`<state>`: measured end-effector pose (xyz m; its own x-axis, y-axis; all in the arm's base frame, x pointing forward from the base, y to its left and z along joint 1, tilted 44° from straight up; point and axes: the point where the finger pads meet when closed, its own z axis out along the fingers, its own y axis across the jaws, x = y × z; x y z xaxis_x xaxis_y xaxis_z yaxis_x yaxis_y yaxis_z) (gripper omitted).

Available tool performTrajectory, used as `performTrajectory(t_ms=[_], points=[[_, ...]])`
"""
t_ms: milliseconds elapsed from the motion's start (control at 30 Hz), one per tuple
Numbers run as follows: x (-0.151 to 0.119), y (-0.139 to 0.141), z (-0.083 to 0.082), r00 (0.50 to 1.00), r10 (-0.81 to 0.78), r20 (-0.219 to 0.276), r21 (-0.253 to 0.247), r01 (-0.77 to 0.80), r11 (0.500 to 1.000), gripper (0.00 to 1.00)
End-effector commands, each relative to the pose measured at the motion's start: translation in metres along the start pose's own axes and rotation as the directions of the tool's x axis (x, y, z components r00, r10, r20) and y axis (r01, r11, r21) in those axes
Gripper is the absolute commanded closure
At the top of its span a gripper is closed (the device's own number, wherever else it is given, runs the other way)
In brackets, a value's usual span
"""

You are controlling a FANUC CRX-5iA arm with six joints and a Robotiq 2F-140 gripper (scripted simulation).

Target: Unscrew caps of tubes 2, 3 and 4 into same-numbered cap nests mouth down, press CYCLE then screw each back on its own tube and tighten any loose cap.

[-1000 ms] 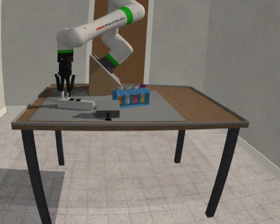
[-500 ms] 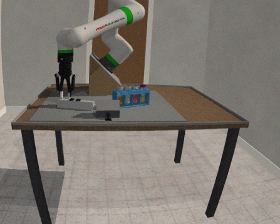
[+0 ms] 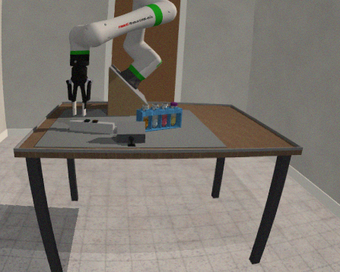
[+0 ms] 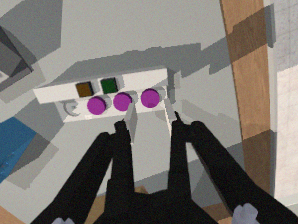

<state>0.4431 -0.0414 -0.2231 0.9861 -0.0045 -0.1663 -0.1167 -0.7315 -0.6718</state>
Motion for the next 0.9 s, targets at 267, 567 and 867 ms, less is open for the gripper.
performTrajectory(t_ms=[267, 567, 867], points=[[0.0, 0.0, -0.049, 1.0, 0.0, 0.0, 0.0, 0.0, 1.0, 0.71], [0.0, 0.0, -0.089, 1.0, 0.0, 0.0, 0.0, 0.0, 1.0, 0.71], [0.006, -0.024, -0.088, 0.969, 0.247, 0.0, 0.0, -0.247, 0.969, 1.0]])
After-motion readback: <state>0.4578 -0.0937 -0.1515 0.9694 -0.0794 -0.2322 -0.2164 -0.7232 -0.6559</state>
